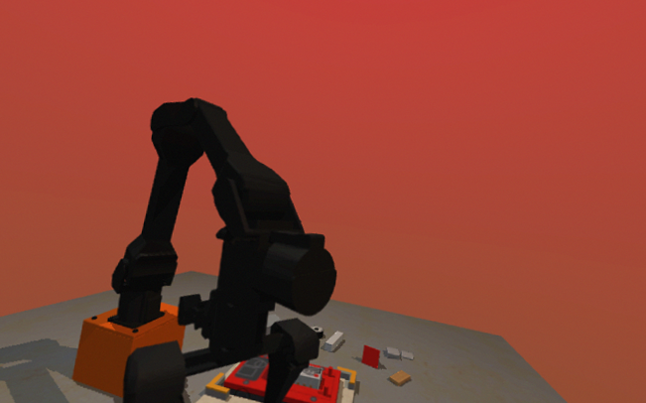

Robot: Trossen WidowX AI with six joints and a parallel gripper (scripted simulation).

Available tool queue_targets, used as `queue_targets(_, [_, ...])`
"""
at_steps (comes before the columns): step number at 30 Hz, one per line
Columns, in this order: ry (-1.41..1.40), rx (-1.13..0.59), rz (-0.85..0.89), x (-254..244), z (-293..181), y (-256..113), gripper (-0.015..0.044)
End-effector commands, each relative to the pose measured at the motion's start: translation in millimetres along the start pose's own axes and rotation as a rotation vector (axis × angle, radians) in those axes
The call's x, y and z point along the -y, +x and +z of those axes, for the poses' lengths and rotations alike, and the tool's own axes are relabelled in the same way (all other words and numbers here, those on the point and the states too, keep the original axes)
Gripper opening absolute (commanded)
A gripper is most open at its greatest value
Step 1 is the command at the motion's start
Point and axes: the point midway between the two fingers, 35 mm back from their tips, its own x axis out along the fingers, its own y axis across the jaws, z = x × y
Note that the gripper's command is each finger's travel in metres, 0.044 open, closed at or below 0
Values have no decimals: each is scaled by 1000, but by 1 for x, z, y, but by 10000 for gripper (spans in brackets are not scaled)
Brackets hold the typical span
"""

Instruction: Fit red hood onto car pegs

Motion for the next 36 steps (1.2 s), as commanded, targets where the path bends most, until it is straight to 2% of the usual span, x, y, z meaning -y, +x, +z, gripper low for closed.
queue_targets(1, [14,-5,0,0,0,1,440])
queue_targets(11, [810,-270,-98,7,-13,39,440])
queue_targets(21, [1605,-451,-450,7,-10,52,440])
queue_targets(36, [2225,-395,-937,7,7,45,440])
